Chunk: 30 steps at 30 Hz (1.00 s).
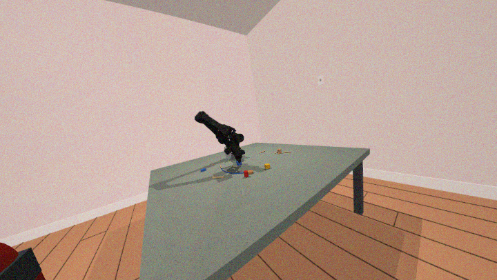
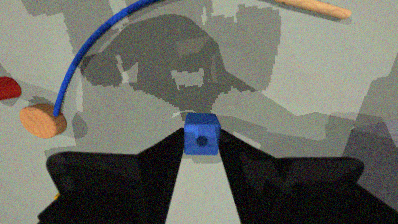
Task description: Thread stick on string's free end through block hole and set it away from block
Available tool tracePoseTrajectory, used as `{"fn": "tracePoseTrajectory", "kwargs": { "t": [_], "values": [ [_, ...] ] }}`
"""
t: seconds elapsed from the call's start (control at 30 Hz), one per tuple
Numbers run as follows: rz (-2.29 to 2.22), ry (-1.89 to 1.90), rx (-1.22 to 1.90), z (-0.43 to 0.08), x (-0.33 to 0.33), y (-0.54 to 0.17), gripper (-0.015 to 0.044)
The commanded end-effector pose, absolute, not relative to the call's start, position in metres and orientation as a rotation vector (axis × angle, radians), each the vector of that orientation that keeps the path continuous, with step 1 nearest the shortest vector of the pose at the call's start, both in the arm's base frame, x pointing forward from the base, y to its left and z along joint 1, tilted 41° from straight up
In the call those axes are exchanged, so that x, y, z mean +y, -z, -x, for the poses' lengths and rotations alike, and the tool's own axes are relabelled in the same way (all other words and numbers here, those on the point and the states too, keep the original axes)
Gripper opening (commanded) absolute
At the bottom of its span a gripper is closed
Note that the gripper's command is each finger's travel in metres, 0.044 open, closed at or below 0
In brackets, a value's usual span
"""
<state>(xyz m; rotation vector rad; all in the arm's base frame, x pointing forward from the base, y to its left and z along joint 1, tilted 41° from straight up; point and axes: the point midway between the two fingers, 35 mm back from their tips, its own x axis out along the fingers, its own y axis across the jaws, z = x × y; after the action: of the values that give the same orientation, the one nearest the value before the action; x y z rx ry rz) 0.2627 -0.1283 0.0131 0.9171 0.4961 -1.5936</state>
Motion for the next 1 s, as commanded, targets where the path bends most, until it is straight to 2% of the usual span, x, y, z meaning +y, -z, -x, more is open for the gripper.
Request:
{"fn": "tracePoseTrajectory", "kwargs": {
  "t": [0.0,0.97],
  "values": [
    [-0.985,1.562,0.54,-0.262,-0.133,-0.017,0.0],
    [-1.303,1.366,0.812,-0.255,-0.157,-0.024,0.0]
  ]
}}
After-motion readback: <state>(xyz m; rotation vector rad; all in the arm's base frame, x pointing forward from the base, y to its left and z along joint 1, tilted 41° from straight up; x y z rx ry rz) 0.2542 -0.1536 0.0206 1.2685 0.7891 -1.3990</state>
